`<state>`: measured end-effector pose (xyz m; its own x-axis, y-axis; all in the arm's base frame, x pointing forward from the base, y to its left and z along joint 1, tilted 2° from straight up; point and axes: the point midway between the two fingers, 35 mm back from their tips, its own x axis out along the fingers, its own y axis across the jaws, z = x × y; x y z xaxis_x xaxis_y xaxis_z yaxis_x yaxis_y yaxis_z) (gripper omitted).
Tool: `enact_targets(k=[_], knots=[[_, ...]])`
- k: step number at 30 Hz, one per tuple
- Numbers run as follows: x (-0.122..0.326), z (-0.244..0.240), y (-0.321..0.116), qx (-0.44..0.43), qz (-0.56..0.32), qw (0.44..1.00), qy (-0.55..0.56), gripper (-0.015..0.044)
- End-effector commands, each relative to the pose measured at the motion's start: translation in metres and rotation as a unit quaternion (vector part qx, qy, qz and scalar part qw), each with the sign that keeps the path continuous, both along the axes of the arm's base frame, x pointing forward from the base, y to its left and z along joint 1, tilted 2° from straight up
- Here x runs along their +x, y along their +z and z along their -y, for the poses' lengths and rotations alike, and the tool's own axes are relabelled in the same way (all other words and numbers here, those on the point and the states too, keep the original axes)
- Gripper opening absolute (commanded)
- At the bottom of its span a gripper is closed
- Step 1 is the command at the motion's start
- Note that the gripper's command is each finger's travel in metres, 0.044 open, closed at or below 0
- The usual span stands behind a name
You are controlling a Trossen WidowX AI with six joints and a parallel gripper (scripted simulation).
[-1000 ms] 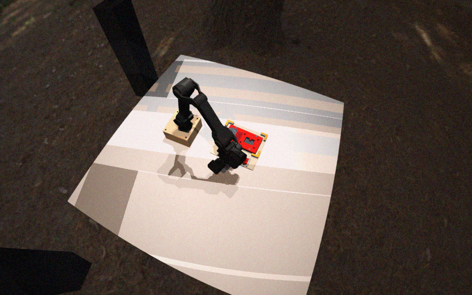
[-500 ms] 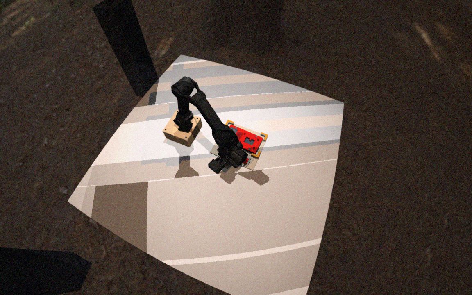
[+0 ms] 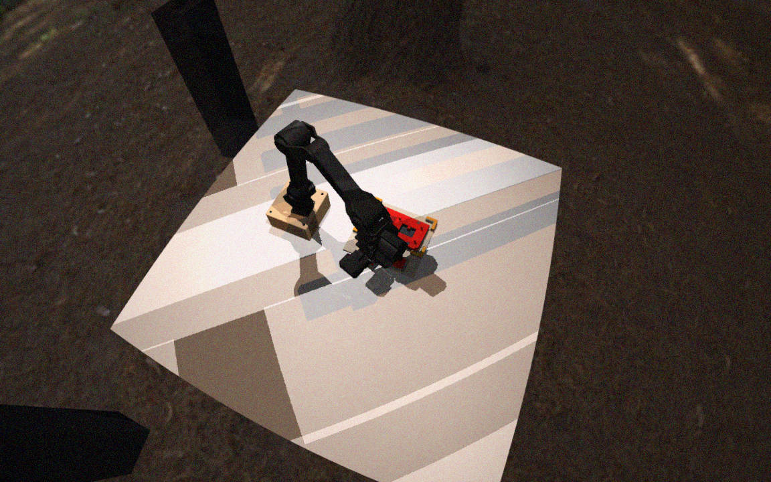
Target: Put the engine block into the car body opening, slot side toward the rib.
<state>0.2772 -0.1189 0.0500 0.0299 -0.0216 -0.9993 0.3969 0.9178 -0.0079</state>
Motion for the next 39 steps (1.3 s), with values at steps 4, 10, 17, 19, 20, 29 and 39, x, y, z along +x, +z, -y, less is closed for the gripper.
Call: enact_targets(k=[4, 10, 17, 19, 20, 29, 39], knots=[[0.0, 0.0, 0.024, -0.004, 0.004, 1.0, -0.005, 0.0], [-0.003, -0.001, 0.042, -0.005, 0.003, 1.0, -0.007, 0.0], [-0.008, -0.004, 0.062, -0.007, 0.002, 1.0, -0.01, 0.0], [-0.008, -0.004, 0.063, -0.007, 0.002, 1.0, -0.01, 0.0], [-0.008, -0.004, 0.062, -0.007, 0.002, 1.0, -0.009, 0.0], [0.007, -0.02, 0.053, -0.006, 0.005, 1.0, 0.019, 0.0], [0.025, -0.041, 0.042, -0.005, 0.005, 0.999, 0.037, 0.0]])
